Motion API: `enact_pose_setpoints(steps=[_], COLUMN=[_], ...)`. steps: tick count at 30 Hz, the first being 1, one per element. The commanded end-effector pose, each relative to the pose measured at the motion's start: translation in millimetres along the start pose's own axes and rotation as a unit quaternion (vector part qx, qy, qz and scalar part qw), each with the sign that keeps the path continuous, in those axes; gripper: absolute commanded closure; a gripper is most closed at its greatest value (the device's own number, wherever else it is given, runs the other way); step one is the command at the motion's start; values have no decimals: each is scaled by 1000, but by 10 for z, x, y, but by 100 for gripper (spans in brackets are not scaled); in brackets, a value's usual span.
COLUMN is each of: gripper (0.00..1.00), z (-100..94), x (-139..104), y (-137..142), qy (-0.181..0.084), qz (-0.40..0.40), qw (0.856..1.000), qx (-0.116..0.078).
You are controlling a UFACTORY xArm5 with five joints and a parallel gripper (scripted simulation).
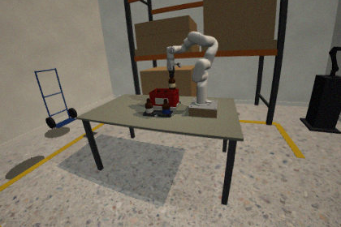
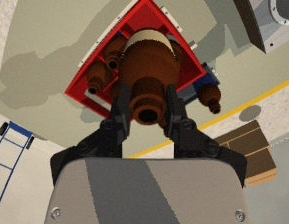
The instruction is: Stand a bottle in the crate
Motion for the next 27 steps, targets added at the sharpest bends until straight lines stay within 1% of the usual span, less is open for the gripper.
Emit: enact_pose_setpoints(steps=[1, 27], gripper=[100, 100], z=[-14, -15], x=[14, 98], y=[-12, -38], qy=[0, -1], qz=[0, 0], qw=[1000, 1000], qx=[2, 2])
Point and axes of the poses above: the point where the finger pads meet when closed, its own z axis out along the fingers, its own y axis across the jaws, x = y × z, the point moved 5 cm from there along -z, back along the fingers, and after that the axes turned 10 degrees about -z, right-handed, at the moved point
